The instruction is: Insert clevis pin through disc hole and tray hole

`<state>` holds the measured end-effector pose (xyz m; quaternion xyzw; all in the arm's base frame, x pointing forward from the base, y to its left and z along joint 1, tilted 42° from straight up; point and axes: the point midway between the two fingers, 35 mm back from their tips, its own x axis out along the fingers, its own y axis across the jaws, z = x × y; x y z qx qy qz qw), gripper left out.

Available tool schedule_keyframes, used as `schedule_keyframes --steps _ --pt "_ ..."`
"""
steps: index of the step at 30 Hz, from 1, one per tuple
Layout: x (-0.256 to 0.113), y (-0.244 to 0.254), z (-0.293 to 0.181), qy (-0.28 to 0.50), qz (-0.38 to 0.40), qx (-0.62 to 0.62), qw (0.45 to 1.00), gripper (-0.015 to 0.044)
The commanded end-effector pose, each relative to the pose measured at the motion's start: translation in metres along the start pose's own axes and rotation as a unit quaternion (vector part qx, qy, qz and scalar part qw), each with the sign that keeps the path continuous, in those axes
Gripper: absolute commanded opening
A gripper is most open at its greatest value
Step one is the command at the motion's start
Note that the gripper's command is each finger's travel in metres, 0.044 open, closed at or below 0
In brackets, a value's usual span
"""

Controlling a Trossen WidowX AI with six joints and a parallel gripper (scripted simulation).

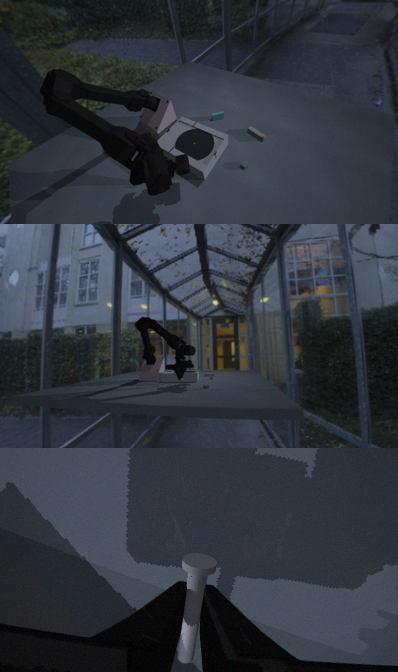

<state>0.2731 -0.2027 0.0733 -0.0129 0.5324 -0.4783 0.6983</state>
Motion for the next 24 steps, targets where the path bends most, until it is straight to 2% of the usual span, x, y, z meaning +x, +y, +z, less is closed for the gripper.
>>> schedule_keyframes --steps 1,13,24 --pt "0.007 0.001 -0.002 0.002 0.001 -0.003 1.0 0.0" --pt "0.026 0.001 -0.002 0.002 0.001 -0.003 1.0 0.0" --pt "0.027 0.001 -0.003 0.002 0.001 -0.003 1.0 0.0"
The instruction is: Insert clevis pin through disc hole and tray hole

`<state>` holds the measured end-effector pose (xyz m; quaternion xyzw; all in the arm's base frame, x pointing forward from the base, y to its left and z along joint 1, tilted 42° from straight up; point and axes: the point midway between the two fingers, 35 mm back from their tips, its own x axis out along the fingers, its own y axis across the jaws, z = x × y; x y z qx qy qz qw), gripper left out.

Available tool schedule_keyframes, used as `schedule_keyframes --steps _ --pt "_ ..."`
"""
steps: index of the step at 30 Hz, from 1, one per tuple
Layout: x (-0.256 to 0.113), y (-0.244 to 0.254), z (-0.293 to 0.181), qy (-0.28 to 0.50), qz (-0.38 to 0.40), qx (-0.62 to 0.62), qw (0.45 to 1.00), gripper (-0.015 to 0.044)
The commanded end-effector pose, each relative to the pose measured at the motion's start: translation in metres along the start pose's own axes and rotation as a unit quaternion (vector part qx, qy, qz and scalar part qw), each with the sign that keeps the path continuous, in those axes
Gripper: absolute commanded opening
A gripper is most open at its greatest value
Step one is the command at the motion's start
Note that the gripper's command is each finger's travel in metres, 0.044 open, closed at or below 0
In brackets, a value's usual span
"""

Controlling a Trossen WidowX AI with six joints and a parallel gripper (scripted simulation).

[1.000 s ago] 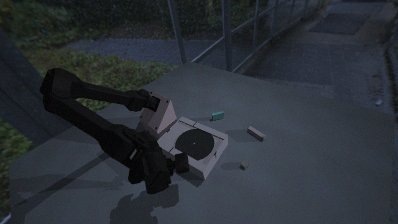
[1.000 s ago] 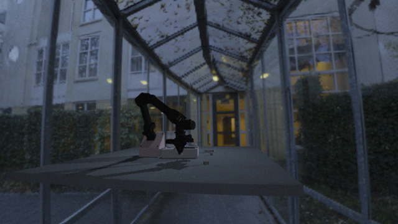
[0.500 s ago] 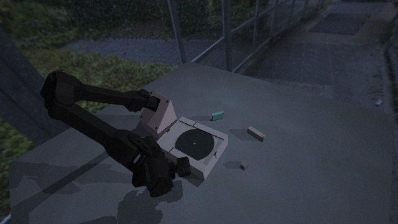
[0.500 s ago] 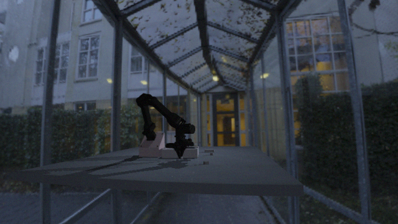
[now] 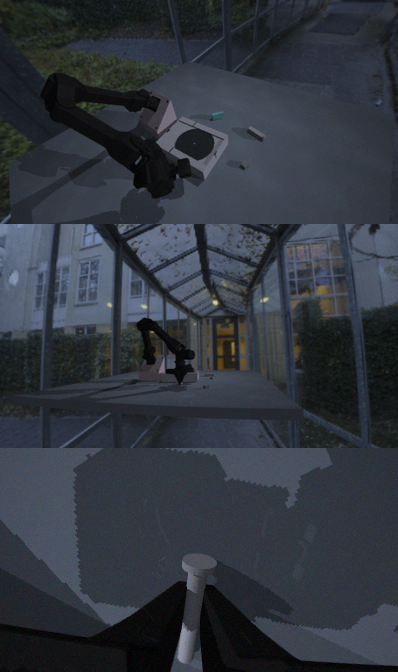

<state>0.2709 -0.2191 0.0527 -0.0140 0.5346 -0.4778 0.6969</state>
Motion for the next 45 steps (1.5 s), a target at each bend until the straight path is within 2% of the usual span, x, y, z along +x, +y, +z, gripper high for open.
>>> schedule_keyframes --steps 1,6,14,24,45 --pt "0.0 0.0 0.0 0.0 0.0 0.0 1.0 0.0026" --pt "0.0 0.0 0.0 0.0 0.0 0.0 1.0 0.0158" --pt "-0.001 0.004 0.002 0.022 0.008 0.0 1.0 0.016" --pt "-0.009 -0.001 0.01 0.185 0.002 0.001 0.983 0.016" --pt "0.0 -0.001 0.011 0.188 0.002 0.001 0.982 0.016"
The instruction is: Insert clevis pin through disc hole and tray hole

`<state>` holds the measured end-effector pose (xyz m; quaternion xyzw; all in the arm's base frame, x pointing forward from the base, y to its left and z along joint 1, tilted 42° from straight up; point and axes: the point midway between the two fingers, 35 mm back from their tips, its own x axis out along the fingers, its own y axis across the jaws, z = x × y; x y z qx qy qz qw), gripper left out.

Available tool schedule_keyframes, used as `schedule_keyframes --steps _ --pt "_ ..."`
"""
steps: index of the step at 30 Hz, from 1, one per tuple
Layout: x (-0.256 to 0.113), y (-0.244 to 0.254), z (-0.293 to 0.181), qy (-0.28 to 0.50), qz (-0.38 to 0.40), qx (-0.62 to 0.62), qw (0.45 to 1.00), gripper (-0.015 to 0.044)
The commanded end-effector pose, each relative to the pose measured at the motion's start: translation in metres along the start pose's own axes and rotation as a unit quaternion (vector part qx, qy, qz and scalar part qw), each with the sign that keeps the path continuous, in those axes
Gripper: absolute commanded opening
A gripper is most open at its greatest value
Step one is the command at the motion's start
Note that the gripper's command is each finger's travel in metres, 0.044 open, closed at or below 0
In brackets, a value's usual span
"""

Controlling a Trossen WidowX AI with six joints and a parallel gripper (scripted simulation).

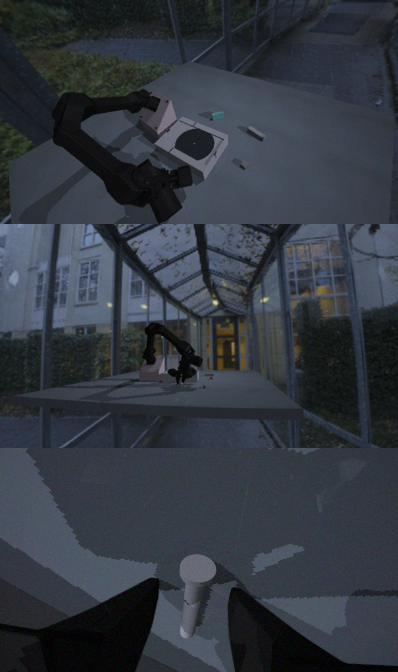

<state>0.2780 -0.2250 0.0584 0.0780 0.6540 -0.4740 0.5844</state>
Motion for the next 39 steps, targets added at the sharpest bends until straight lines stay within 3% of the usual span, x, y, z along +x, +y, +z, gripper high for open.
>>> schedule_keyframes --steps 1,5,10,14,23,39 --pt "0.001 0.0 0.0 0.001 0.002 -0.002 1.0 0.016" --pt "0.001 0.0 0.0 0.001 0.002 -0.002 1.0 0.016" --pt "0.001 0.0 0.0 0.001 0.002 -0.002 1.0 0.0029" --pt "0.001 0.0 0.0 0.001 0.002 -0.002 1.0 0.0002" --pt "-0.001 0.0 0.0 0.001 0.001 -0.002 1.0 0.0" --pt "-0.059 0.0 -0.023 0.001 0.002 0.0 1.0 0.0"
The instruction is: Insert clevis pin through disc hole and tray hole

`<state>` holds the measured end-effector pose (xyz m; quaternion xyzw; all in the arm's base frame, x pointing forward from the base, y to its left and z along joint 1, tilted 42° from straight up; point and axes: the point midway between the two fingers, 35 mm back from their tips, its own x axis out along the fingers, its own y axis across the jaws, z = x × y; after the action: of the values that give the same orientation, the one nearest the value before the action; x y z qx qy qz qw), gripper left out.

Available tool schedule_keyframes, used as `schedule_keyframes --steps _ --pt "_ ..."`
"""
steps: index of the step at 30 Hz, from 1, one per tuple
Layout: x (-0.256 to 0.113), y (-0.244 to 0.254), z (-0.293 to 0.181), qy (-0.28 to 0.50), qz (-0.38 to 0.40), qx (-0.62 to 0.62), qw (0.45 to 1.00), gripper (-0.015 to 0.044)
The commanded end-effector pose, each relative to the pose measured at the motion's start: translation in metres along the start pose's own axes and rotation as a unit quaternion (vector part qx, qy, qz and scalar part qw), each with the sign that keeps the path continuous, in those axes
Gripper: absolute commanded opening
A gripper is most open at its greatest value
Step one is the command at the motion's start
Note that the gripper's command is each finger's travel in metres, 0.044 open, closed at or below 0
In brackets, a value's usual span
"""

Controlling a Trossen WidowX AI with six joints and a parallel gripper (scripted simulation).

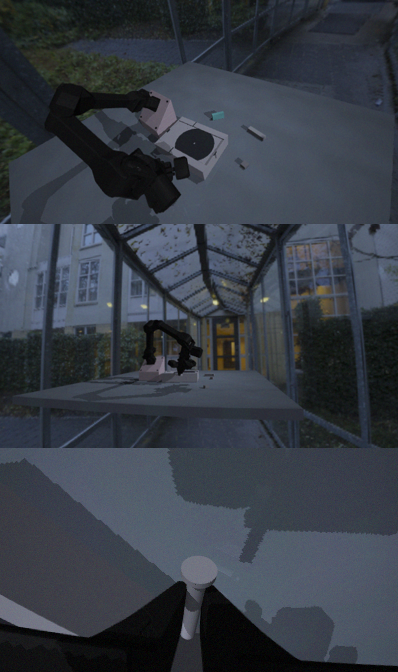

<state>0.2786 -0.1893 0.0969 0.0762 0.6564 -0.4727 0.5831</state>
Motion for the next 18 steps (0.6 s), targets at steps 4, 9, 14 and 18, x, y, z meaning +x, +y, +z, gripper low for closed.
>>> schedule_keyframes --steps 4,9,14,18 --pt "-0.014 0.001 -0.005 -0.001 0.003 0.003 1.0 0.0" --pt "-0.011 0.01 -0.008 -0.01 -0.001 -0.06 0.998 0.0" --pt "-0.012 0.023 -0.015 -0.02 -0.006 -0.146 0.989 0.0" --pt "-0.012 0.032 -0.021 -0.028 -0.011 -0.213 0.977 0.0"
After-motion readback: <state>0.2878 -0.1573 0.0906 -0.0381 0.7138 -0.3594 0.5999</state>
